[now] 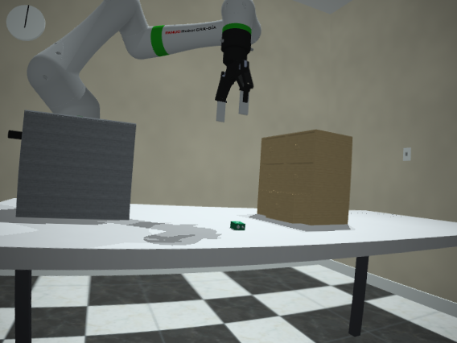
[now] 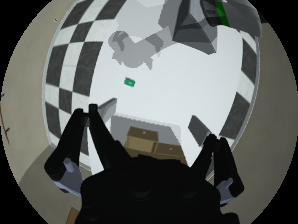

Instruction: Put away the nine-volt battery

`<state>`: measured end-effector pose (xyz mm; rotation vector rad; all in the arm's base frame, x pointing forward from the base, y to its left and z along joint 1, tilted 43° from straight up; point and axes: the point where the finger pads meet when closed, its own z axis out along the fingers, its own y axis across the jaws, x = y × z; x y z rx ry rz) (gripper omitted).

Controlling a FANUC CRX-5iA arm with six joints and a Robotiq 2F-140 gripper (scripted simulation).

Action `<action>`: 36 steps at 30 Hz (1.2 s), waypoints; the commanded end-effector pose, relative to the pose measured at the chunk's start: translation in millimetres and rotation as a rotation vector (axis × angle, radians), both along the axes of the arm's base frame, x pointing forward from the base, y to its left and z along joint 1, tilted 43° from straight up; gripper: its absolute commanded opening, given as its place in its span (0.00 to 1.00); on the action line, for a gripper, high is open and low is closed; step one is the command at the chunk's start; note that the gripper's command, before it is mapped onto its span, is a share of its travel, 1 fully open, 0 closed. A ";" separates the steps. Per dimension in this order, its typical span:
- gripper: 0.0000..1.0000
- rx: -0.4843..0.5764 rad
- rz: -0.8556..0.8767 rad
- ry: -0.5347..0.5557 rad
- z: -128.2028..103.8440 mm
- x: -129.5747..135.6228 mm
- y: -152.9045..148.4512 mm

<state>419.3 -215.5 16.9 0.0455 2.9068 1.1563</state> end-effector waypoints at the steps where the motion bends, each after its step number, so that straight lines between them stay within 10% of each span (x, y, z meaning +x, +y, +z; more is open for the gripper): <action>1: 1.00 -0.001 -0.001 -0.001 2.2 29.1 0.2; 24: 1.00 -0.004 0.006 -0.005 3.9 88.7 2.5; 36: 1.00 -0.093 0.195 -0.110 -34.5 142.8 37.0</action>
